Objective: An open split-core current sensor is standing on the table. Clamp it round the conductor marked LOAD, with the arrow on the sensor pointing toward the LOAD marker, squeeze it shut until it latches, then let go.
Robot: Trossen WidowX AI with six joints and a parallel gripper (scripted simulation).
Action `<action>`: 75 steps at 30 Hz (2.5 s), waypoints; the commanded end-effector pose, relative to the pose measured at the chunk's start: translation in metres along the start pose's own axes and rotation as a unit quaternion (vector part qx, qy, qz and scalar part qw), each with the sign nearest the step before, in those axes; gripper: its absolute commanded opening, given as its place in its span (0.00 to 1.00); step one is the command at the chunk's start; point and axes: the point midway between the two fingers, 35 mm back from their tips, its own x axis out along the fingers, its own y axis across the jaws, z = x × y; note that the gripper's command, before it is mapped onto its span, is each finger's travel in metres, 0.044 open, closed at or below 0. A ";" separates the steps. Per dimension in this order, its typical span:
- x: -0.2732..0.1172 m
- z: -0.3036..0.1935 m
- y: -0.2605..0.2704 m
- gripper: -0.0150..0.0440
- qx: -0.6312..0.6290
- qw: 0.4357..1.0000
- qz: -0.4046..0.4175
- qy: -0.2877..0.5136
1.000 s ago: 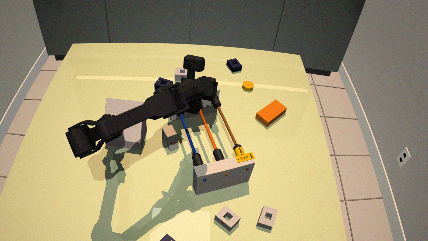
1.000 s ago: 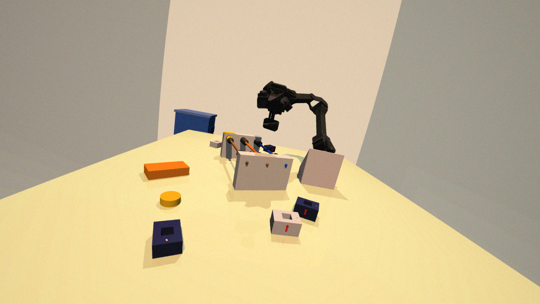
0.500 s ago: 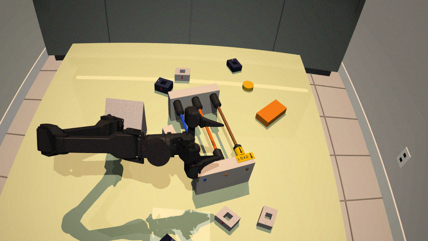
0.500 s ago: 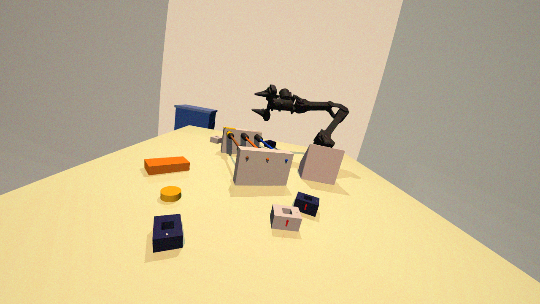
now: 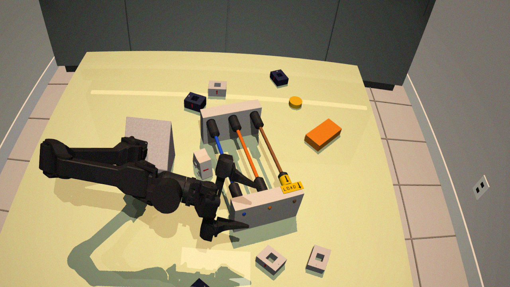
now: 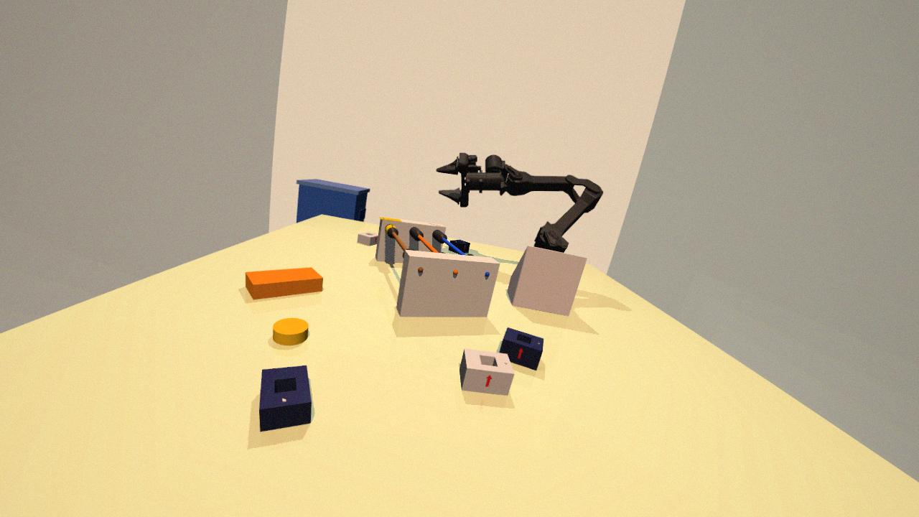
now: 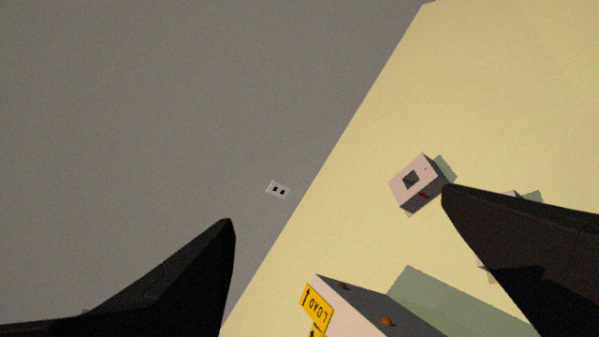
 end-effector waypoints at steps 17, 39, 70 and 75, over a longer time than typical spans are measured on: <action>0.085 -0.119 0.080 1.00 -0.220 0.874 -0.207 0.381; 0.089 -0.129 0.098 1.00 -0.313 0.825 -0.256 0.395; -0.108 -0.293 0.080 1.00 -0.514 0.576 -0.078 0.631; -0.105 -0.298 0.074 1.00 -0.514 0.576 -0.078 0.630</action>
